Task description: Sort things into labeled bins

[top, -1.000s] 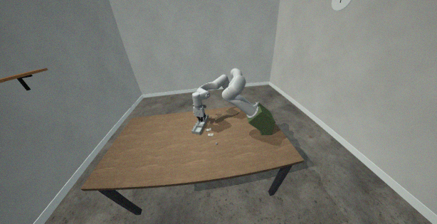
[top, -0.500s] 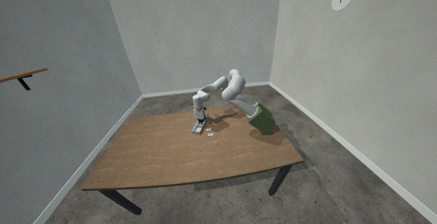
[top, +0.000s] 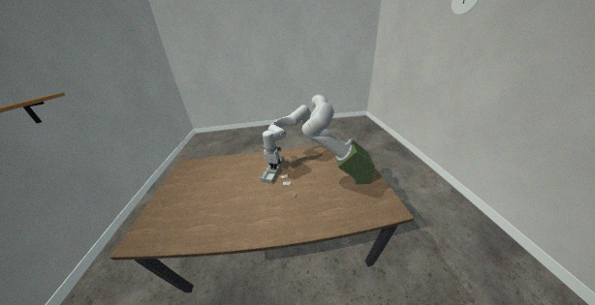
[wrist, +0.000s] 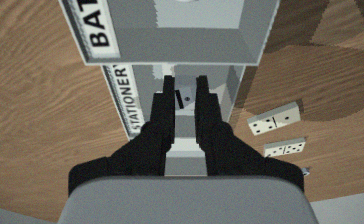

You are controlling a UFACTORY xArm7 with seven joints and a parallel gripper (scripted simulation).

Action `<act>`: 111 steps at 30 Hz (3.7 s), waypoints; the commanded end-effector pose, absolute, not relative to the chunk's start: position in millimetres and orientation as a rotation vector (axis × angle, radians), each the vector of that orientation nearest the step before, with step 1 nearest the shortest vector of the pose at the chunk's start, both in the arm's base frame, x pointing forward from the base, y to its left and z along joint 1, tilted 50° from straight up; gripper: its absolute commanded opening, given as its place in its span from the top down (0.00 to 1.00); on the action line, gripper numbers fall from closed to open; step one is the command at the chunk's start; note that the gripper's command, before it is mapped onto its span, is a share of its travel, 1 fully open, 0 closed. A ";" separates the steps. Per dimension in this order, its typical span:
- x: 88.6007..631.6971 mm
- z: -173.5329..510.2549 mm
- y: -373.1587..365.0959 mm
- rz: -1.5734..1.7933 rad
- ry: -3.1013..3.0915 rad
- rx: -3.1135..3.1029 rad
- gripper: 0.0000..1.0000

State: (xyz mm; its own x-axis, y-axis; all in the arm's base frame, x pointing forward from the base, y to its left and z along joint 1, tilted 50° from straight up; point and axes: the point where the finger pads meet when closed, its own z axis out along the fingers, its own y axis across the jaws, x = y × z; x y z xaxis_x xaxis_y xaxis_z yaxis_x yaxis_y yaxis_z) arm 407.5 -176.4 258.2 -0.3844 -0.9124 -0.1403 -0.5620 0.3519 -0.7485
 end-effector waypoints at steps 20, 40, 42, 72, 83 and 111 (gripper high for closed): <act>406.4 260.0 -176.3 -0.833 2.066 -1.278 0.71; 388.8 275.5 -171.3 -0.833 2.066 -1.278 0.71; 386.8 277.3 -170.7 -0.833 2.066 -1.277 0.71; 349.0 232.1 -48.5 -0.835 2.063 -1.286 0.70; 336.0 194.5 24.9 -0.834 2.063 -1.286 0.70; 325.0 162.3 88.8 -0.834 2.062 -1.287 0.70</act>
